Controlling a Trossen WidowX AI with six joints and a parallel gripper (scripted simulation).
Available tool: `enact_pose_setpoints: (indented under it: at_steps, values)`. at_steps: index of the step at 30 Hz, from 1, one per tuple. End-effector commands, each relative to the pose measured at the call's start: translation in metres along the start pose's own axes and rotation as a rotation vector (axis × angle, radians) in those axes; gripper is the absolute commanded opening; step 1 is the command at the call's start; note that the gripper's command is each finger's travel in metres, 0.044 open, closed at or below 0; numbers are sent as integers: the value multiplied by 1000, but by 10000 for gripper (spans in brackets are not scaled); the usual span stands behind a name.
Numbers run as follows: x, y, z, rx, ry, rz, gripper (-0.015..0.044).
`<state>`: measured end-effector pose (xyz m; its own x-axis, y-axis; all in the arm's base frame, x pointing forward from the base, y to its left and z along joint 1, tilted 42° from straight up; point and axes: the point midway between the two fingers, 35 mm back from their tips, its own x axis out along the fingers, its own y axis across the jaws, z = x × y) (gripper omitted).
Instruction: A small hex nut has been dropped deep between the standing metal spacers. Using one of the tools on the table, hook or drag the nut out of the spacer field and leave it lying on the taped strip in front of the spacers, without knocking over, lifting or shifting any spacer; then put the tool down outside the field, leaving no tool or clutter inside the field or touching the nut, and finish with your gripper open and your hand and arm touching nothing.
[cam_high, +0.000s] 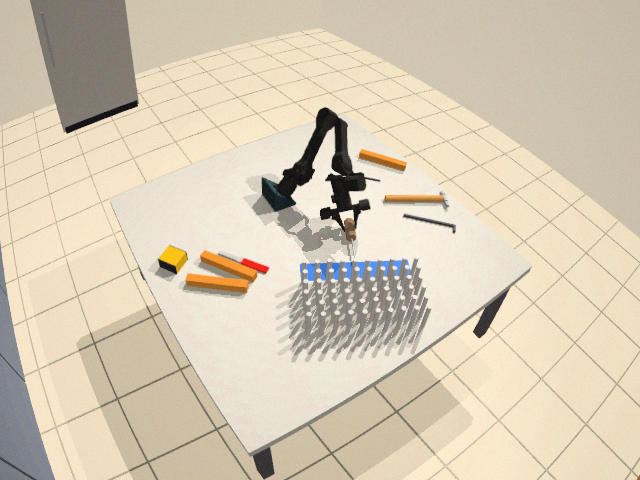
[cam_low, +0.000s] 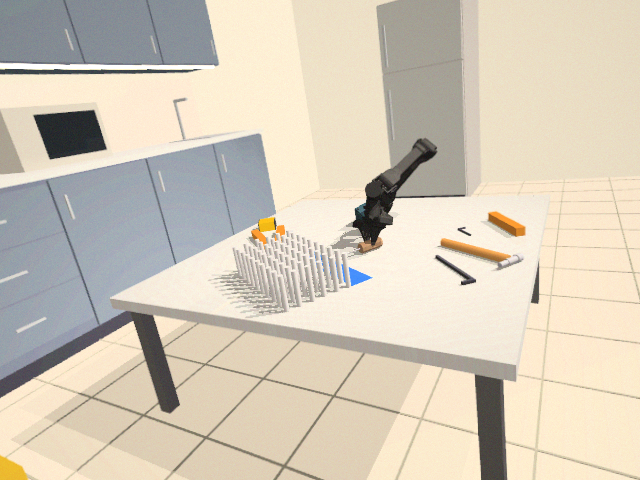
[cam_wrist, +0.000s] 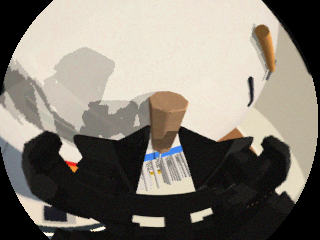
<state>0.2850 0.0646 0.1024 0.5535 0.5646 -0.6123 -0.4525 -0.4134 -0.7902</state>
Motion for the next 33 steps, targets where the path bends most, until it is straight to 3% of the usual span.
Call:
enact_pose_setpoints:
  at_steps: [1,19,33]
  values:
    - [-3,-2,-3,-7,4,-4,0]
    - [-13,-7,-7,-10,3,-6,0]
    - [-36,-6,23,-3,4,-3,0]
